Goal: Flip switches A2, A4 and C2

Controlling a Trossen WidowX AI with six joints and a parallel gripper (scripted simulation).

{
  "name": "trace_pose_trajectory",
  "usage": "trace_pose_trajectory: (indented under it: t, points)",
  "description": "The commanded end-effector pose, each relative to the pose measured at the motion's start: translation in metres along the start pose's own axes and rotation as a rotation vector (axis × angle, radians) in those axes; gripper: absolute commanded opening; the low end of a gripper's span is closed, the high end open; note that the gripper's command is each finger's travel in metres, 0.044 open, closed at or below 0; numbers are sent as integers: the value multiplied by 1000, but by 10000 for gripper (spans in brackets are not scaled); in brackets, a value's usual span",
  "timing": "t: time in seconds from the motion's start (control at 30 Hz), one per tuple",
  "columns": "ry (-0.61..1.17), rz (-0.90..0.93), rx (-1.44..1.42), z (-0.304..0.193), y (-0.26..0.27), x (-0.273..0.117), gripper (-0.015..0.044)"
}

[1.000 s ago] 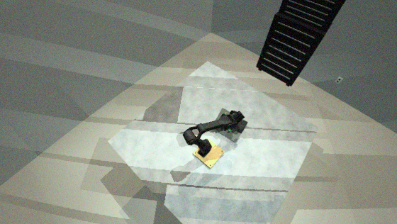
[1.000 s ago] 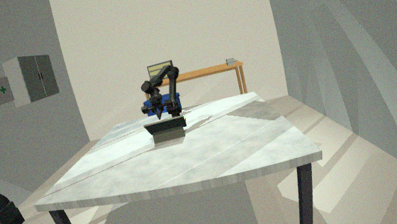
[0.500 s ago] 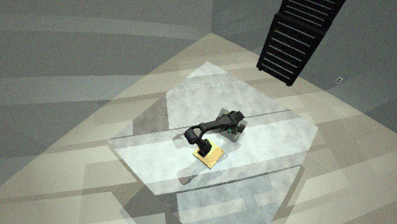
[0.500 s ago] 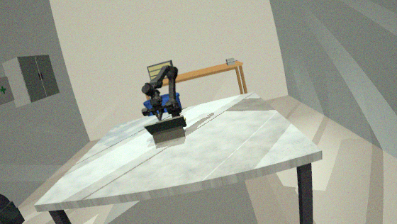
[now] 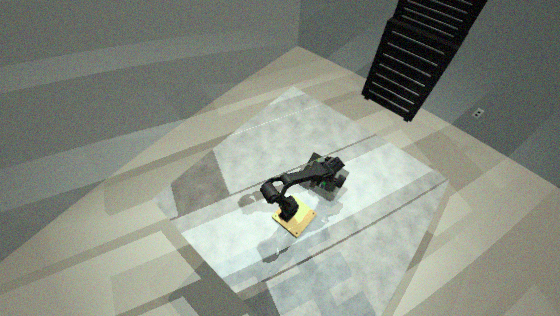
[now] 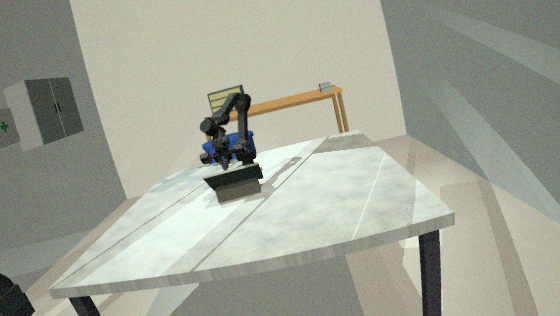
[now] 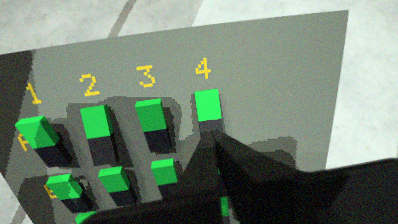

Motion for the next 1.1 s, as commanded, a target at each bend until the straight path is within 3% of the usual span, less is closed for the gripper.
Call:
trace_pose_trajectory:
  t: [0.0,1.07]
  points:
    - [4,-5,5,-1,0,0,0]
    - [4,-5,5,-1,0,3,0]
Point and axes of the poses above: the point midway between the two fingers, 35 mm back from their tips, its own x axis out along the fingers, its own y axis across the jaws, z = x × y, the point moved 2 cm from there along -x, back along the fingers, and after that the axes turned 12 degrees about -x, right-handed, at the moved point
